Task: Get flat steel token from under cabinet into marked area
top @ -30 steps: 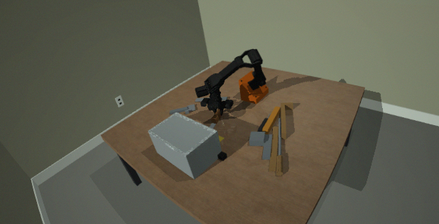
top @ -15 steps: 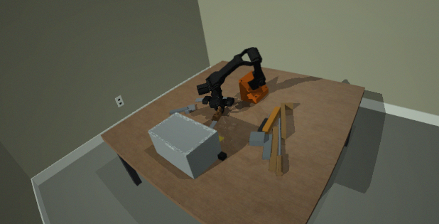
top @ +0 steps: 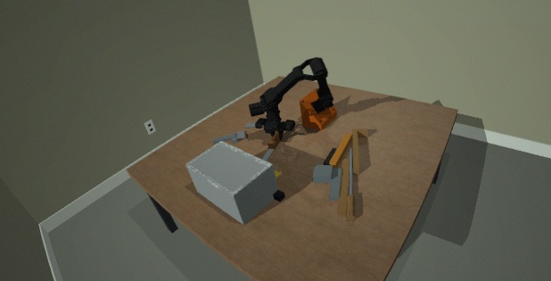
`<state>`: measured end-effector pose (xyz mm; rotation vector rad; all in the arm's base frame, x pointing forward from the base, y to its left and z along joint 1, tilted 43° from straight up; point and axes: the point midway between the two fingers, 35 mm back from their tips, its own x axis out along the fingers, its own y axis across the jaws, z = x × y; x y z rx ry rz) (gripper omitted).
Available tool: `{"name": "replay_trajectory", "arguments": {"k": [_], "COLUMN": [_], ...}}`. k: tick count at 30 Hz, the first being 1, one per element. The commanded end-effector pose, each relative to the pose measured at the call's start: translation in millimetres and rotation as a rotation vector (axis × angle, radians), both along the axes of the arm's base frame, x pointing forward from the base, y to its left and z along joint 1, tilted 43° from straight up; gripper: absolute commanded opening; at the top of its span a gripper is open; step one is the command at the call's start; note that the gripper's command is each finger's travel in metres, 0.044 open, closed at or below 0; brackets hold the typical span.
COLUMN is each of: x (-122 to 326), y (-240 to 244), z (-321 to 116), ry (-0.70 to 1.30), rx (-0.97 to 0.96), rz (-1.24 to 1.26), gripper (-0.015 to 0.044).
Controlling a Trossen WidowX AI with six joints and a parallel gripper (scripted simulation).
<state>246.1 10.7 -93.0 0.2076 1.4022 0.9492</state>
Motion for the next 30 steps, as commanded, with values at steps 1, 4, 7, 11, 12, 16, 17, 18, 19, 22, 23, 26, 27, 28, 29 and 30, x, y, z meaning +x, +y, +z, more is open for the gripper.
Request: {"name": "replay_trajectory", "arguments": {"k": [1, 4, 7, 11, 12, 16, 17, 18, 19, 22, 23, 26, 27, 28, 29, 30], "x": [-1.3, -4.1, -7.1, -8.2, -8.2, -8.4, -8.4, -8.5, -8.5, -8.6, -8.7, -8.8, -8.8, -8.9, -8.9, -8.9], "y": [-1.1, -3.1, -5.3, -6.1, -6.1, -6.3, -6.3, -6.4, -6.4, -6.5, -6.6, -6.7, -6.7, -6.7, -6.8, -6.8], "z": [0.0, -0.1, -0.1, -0.2, -0.2, -0.2, -0.2, -0.2, -0.2, -0.2, -0.2, -0.2, -0.2, -0.2, -0.2, -0.2], "ry": [0.000, 0.000, 0.001, 0.006, 0.010, 0.030, 0.036, 0.041, 0.046, 0.063, 0.068, 0.085, 0.090, 0.095, 0.101, 0.106], "rx": [0.000, 0.001, 0.002, 0.001, 0.001, -0.003, -0.004, -0.005, -0.006, -0.008, -0.009, -0.012, -0.013, -0.014, -0.015, -0.016], "rz": [0.000, 0.001, 0.001, -0.005, -0.009, -0.031, -0.037, -0.043, -0.049, -0.068, -0.074, -0.092, -0.098, -0.104, -0.109, -0.115], "gripper": [0.0000, 0.0000, 0.0000, 0.0000, 0.0000, 0.0000, 0.0000, 0.0000, 0.0000, 0.0000, 0.0000, 0.0000, 0.0000, 0.0000, 0.0000, 0.0000]}}
